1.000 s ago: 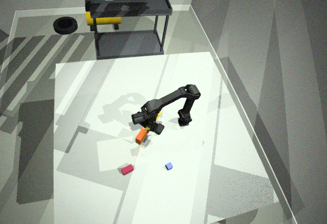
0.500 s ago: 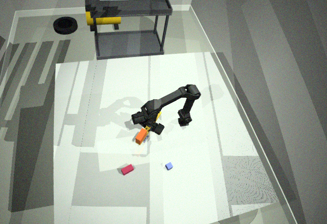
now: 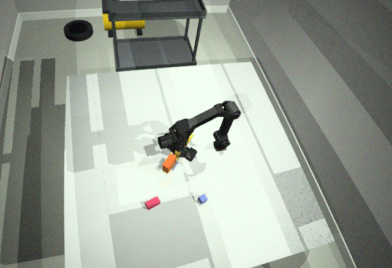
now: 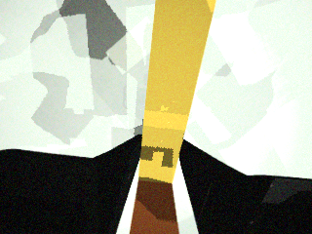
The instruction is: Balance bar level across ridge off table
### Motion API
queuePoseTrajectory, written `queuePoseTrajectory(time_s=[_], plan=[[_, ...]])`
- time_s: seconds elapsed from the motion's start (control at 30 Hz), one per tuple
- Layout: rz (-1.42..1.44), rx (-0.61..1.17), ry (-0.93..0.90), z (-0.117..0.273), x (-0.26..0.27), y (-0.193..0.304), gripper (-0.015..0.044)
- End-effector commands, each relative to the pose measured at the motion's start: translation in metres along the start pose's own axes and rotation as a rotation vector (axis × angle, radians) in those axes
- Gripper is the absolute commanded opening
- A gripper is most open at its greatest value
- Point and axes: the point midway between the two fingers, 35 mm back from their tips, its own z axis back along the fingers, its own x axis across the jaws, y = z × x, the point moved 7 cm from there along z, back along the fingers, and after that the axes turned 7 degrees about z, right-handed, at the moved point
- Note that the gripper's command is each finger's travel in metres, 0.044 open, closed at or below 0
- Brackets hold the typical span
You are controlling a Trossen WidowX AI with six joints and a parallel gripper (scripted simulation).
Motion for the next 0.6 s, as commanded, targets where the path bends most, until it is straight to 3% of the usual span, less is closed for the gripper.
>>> queuePoseTrajectory(time_s=[0.0, 0.57], plan=[[-0.001, 0.002, 0.003, -0.002, -0.0005, -0.0002, 0.0], [-0.001, 0.001, 0.003, -0.0035, -0.0007, -0.0005, 0.0]])
